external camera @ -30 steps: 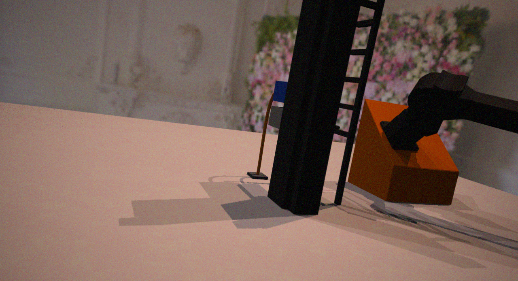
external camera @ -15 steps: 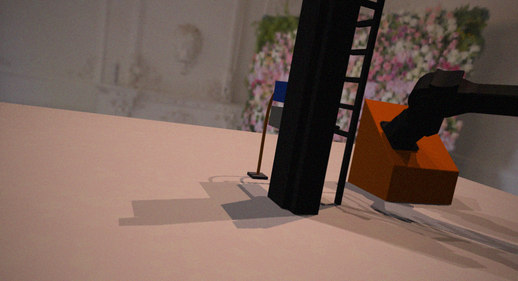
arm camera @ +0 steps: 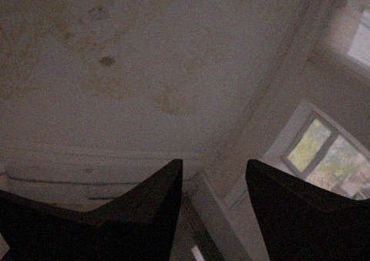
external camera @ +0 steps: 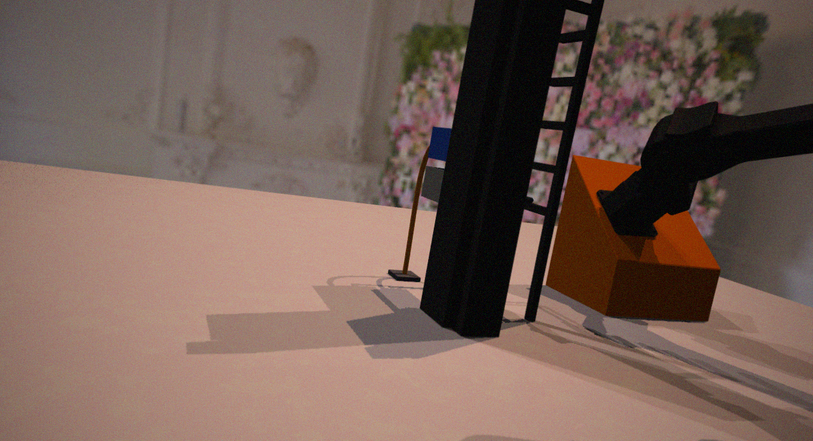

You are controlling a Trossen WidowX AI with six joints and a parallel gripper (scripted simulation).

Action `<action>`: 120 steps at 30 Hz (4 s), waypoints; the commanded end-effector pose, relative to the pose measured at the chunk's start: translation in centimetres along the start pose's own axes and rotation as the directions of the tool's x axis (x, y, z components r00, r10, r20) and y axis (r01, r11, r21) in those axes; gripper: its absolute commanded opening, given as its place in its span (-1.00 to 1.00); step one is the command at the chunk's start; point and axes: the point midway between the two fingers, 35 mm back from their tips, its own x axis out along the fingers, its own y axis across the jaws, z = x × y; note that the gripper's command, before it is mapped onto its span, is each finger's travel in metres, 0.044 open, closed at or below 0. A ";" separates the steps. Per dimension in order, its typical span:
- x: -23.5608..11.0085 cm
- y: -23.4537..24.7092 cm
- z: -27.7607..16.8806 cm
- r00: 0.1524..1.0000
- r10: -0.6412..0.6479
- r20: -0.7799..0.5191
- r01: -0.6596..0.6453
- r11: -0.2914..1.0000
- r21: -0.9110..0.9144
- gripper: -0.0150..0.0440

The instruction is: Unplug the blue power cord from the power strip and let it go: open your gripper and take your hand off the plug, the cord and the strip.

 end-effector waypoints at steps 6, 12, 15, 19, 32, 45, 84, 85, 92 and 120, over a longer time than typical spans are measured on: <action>1.1 -11.3 3.8 0.932 -0.351 0.087 0.362 0.915 -0.180 0.05; -0.4 -19.0 6.6 0.808 -0.567 0.159 0.589 0.770 -0.245 0.05; -1.0 -20.7 7.2 0.769 -0.615 0.173 0.638 0.725 -0.258 0.05; -2.9 -25.7 8.9 0.632 -0.751 0.194 0.768 0.572 -0.288 0.05; -17.0 -40.3 13.2 -0.142 -0.981 0.131 0.926 -0.179 -0.332 0.05; -33.9 -42.4 11.5 -0.805 -0.522 -0.283 0.594 -0.706 -0.385 0.05; -34.8 -40.1 7.9 -0.828 -0.444 -0.344 0.556 -0.733 -0.391 0.05; -34.8 -40.0 7.8 -0.828 -0.444 -0.344 0.556 -0.733 -0.391 0.05; -34.8 -39.9 7.6 -0.828 -0.444 -0.344 0.556 -0.733 -0.391 0.05; -35.5 -40.4 7.3 -0.829 -0.446 -0.338 0.555 -0.731 -0.397 -0.49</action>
